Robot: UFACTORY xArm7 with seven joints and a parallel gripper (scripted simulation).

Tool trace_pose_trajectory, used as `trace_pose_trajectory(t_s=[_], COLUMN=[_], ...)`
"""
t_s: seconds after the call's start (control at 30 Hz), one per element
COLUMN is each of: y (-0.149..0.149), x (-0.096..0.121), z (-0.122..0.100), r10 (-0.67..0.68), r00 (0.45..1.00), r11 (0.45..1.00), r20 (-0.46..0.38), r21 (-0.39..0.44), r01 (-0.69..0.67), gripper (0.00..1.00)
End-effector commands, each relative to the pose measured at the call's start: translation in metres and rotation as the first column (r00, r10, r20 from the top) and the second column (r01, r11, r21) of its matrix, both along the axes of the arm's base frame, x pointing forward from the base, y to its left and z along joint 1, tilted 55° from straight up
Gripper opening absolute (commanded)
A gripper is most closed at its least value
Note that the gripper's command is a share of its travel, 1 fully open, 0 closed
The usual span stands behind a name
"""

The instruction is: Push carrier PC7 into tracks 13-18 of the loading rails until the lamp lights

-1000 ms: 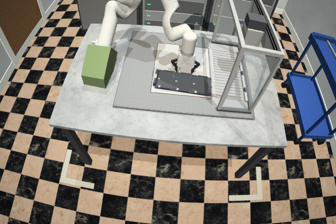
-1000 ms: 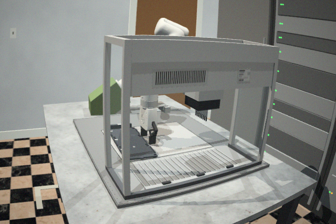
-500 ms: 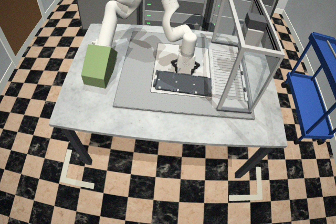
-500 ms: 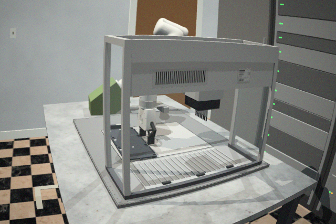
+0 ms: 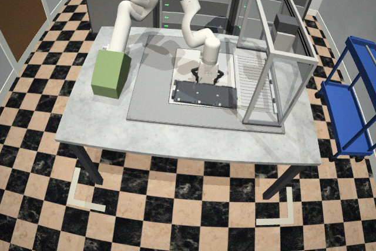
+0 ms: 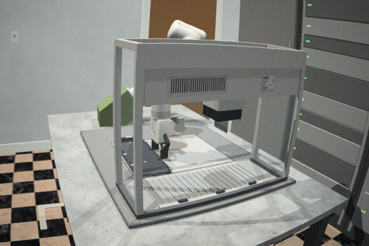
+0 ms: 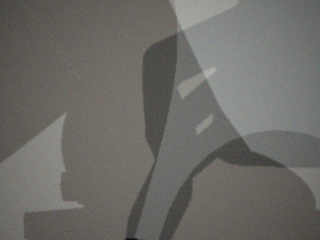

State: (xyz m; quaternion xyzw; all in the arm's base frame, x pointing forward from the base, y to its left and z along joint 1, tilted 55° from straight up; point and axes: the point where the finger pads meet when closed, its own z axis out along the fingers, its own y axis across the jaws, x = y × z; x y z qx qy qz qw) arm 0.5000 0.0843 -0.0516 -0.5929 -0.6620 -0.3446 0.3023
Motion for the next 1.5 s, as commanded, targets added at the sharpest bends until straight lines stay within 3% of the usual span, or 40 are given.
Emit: trace_pose_trajectory(t_s=[0.0,1.47], y=[-0.004,-0.015], x=[0.002,0.004], z=[-0.001,-0.017], r10=[-0.004,-0.004], r00=[1.0,1.0], r11=[1.0,1.0], r20=[0.002,0.002], r21=[-0.003,-0.003], r01=[0.004,0.004], gripper=[1.0,1.0])
